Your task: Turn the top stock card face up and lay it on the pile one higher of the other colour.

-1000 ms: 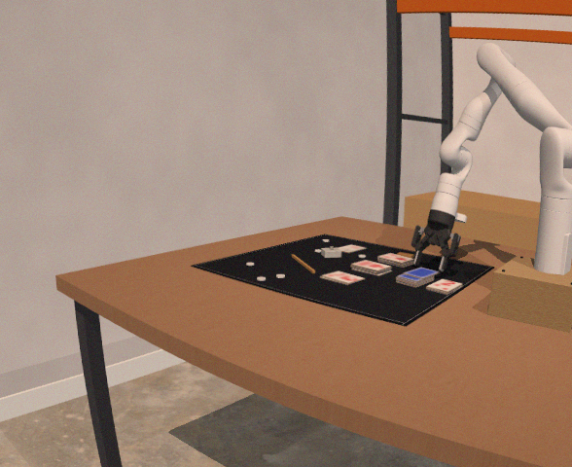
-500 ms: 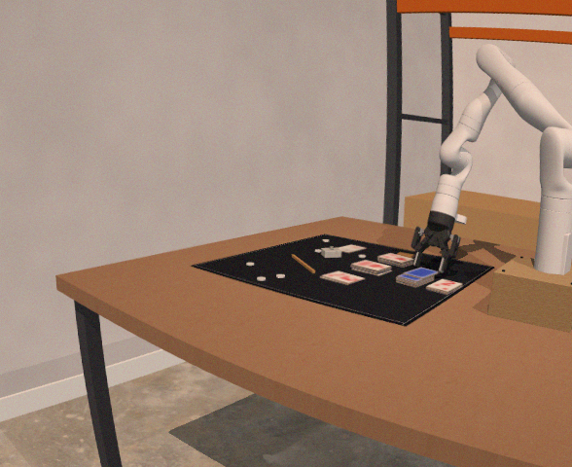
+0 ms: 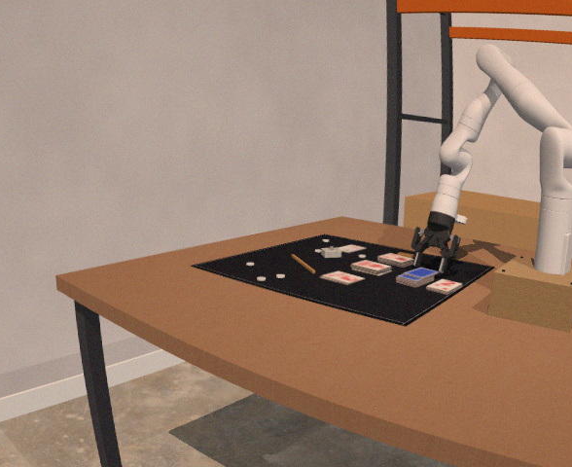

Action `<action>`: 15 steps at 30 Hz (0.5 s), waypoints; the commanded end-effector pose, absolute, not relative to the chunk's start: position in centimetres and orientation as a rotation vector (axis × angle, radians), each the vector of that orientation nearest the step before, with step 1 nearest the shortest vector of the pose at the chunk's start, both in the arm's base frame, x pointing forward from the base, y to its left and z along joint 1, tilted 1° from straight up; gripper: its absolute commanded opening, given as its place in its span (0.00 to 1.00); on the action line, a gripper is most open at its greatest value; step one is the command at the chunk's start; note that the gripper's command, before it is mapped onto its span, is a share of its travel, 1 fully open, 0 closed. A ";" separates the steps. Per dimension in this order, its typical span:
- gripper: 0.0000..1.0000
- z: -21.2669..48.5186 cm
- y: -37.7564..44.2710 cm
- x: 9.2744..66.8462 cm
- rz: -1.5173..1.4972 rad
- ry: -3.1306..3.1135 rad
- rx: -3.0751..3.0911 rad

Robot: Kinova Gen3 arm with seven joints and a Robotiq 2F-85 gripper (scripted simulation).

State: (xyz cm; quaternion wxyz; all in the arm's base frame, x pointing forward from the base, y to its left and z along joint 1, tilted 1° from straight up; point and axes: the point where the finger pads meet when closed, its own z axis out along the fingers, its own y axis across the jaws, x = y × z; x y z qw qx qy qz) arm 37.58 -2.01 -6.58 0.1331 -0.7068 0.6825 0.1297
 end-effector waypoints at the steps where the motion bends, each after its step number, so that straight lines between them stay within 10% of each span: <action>1: 0.85 -6.5 -2.0 37.6 0.374 1.979 -2.050; 3: 0.73 -6.5 -2.0 37.6 0.374 1.979 -2.050; 15: 0.73 -6.5 -2.0 37.6 0.374 1.979 -2.050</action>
